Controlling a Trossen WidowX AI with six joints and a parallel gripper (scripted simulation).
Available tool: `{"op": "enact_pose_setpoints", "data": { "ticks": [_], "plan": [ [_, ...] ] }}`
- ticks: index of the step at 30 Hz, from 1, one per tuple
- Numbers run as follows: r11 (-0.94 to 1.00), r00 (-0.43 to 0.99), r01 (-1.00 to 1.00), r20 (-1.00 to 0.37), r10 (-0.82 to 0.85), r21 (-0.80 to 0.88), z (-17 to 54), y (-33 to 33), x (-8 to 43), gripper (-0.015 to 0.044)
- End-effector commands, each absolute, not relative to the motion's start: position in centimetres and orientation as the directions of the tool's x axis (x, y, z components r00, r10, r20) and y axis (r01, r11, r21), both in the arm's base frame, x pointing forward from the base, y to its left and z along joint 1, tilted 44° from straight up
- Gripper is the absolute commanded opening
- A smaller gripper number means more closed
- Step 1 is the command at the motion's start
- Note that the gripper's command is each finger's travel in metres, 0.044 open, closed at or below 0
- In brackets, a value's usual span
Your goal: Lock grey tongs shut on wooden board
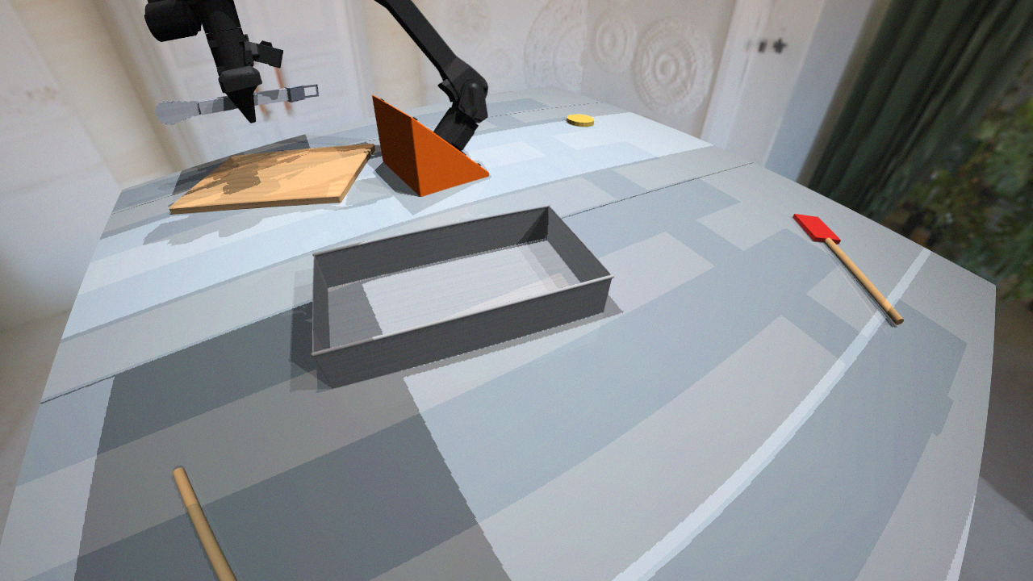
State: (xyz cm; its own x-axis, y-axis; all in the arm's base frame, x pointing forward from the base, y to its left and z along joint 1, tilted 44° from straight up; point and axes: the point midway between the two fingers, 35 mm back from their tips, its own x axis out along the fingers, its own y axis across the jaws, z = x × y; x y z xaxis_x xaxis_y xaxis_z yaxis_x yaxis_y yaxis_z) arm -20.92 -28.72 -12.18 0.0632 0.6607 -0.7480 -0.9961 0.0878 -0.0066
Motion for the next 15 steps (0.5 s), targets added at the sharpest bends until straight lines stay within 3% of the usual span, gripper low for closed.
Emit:
{"op": "enact_pose_setpoints", "data": {
  "ticks": [1,7,15],
  "plan": [
    [0.192,0.055,-0.977,-0.752,0.657,0.096,-11.63,-28.40,-21.74,-0.0150],
    [0.336,0.056,-0.914,-0.748,0.661,0.229,-11.44,-27.68,-22.68,-0.0150],
    [0.340,0.056,-0.911,-0.748,0.661,0.233,-11.44,-27.66,-22.71,-0.0150]
  ]
}}
